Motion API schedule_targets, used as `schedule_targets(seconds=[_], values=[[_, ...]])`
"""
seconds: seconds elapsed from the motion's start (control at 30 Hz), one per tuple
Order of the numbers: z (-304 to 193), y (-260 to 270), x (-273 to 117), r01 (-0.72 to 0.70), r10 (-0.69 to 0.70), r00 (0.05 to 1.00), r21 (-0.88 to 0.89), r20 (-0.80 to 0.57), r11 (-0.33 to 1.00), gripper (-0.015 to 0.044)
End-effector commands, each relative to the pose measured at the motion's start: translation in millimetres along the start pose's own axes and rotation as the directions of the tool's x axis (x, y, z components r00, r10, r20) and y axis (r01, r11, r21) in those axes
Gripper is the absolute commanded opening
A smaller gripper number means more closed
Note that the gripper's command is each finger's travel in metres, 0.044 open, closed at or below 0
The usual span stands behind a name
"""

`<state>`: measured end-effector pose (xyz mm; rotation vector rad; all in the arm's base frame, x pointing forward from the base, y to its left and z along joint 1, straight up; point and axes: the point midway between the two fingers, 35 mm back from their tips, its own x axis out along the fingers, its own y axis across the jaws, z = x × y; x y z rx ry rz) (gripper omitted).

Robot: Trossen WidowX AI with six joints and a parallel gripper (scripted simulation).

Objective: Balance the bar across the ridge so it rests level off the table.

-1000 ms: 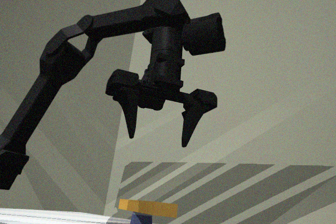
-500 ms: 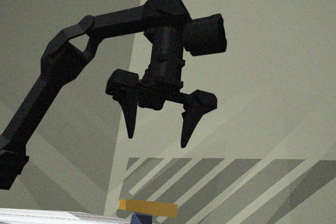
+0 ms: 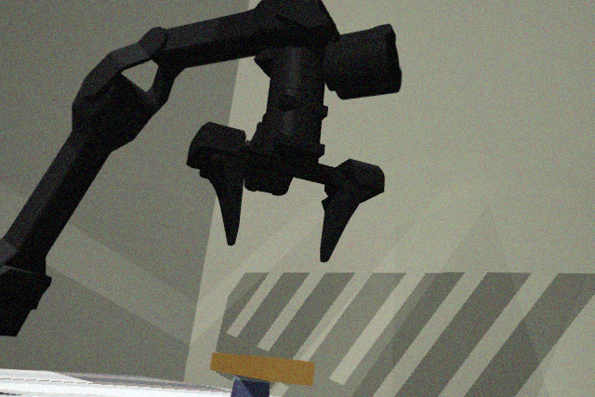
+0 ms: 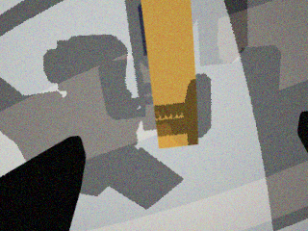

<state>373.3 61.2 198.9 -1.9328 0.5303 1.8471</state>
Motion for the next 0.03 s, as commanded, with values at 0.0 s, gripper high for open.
schedule_targets(seconds=[0.0], values=[[0.0,0.1,0.0,-0.001,0.001,1.0,0.0,0.001,1.0,0.044]])
